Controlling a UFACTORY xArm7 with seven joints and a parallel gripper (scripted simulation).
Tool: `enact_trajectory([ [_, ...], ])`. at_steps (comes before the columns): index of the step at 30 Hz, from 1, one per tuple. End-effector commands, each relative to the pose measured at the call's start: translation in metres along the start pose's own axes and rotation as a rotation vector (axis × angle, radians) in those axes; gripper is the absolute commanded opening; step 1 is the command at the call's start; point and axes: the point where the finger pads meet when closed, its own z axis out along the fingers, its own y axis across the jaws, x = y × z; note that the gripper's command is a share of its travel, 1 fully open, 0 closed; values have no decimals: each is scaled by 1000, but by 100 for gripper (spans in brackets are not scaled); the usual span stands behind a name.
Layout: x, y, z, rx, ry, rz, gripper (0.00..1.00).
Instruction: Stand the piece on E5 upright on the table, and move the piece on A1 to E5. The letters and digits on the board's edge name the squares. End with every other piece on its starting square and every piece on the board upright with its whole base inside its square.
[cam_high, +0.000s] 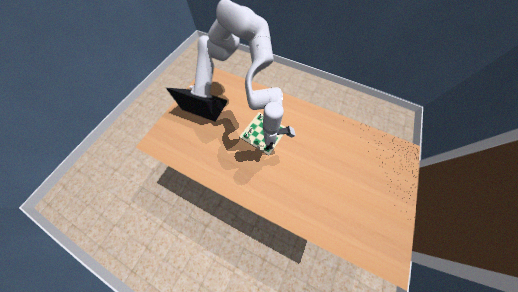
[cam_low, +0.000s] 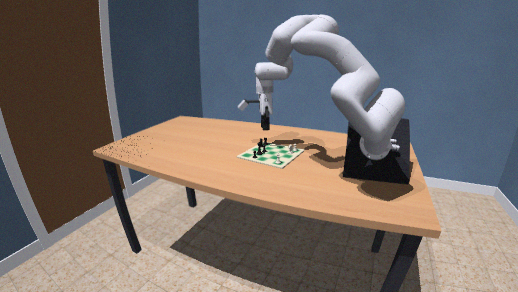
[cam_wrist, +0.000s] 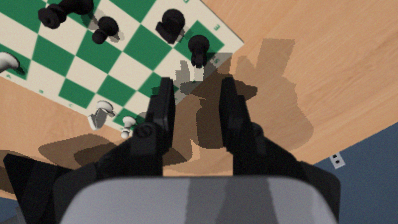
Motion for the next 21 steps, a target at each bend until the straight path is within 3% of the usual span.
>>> enact_trajectory([
  [1, 0, 2, 1, -6, 2, 0, 37],
  [21, 0, 2, 29, -6, 2, 0, 37],
])
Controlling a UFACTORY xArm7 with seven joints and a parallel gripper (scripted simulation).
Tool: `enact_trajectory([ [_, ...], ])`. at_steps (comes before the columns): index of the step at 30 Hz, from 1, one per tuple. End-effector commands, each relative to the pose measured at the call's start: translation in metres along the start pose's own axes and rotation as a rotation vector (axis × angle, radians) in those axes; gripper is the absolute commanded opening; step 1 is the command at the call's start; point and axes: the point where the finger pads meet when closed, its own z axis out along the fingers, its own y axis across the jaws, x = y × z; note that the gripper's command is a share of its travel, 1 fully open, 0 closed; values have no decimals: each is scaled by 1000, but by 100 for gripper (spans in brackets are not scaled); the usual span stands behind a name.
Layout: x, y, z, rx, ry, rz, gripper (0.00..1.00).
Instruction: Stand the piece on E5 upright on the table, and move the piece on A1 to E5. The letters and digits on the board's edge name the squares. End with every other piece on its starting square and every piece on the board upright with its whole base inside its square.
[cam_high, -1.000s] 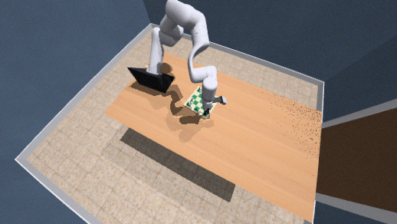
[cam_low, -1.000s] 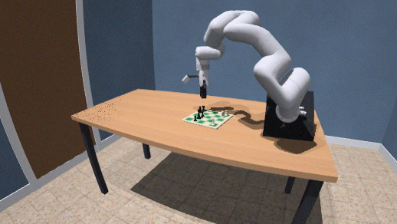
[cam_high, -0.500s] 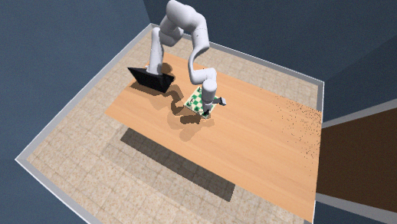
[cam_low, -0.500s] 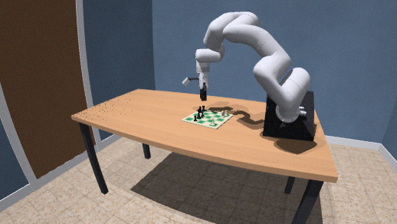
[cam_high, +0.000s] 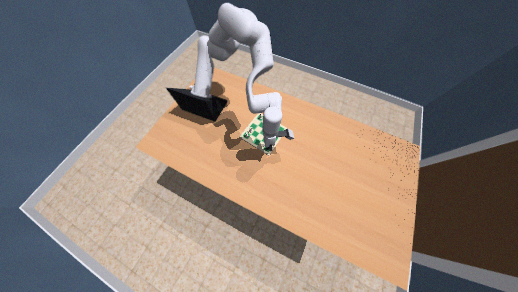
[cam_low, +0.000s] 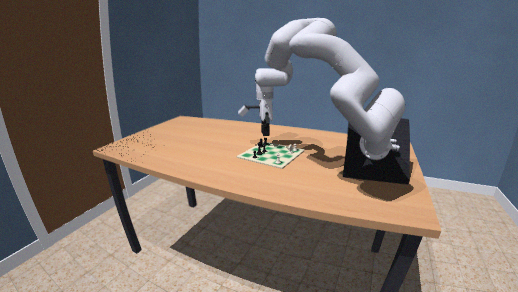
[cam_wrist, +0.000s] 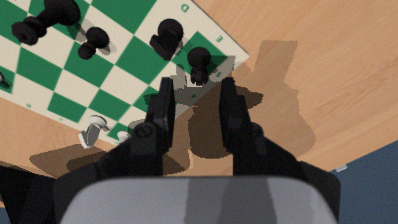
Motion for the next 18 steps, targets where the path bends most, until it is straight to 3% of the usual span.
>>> enact_trajectory([
  [1, 0, 2, 3, -5, 2, 0, 37],
  [18, 0, 2, 11, -5, 2, 0, 37],
])
